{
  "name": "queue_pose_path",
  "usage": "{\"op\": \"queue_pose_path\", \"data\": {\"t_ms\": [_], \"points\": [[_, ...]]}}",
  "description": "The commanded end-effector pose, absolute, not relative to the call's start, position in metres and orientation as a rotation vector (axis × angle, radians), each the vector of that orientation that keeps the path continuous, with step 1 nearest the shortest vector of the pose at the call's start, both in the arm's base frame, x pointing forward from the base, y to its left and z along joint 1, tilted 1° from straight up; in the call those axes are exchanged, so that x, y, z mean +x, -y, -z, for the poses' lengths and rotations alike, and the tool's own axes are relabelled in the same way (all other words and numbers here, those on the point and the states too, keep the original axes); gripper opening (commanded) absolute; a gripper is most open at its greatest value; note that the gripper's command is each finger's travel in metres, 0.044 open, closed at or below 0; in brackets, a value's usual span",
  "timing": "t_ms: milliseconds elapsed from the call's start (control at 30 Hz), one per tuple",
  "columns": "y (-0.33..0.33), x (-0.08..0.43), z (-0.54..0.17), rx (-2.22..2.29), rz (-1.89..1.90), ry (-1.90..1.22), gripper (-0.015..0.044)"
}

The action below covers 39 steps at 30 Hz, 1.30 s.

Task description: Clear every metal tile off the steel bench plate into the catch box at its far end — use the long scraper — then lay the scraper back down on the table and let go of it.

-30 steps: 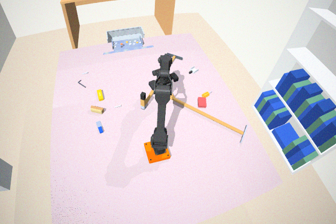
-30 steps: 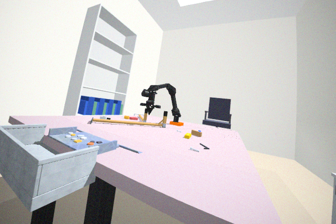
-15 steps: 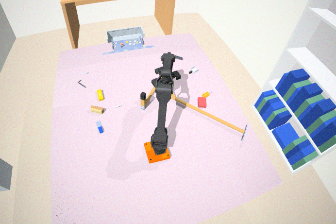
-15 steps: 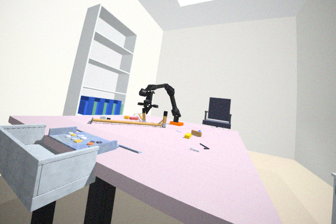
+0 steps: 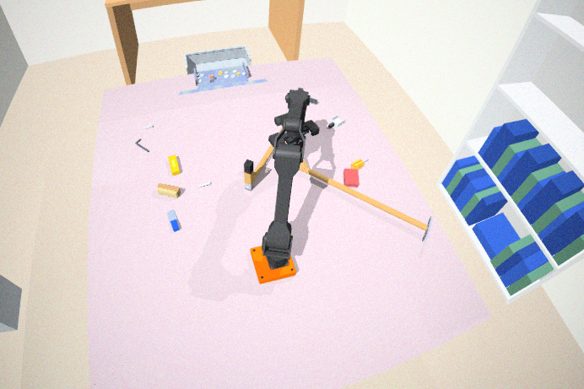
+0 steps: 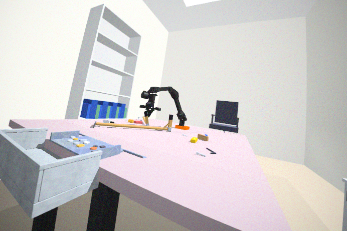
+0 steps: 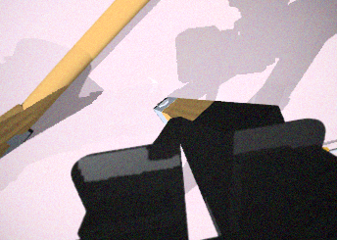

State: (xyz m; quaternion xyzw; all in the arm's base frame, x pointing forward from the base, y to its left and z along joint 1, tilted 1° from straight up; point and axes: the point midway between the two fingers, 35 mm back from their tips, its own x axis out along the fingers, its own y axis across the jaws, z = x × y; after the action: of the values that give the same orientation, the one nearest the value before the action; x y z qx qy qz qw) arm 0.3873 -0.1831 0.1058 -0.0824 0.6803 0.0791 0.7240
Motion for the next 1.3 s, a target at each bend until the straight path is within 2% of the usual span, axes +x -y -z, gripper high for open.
{"op": "queue_pose_path", "data": {"t_ms": [0,1267], "points": [[0.194,0.385,-0.102,-0.177,-0.168,-1.516,0.0000],[0.256,0.392,-0.098,-0.188,-0.156,-1.508,0.0000]]}}
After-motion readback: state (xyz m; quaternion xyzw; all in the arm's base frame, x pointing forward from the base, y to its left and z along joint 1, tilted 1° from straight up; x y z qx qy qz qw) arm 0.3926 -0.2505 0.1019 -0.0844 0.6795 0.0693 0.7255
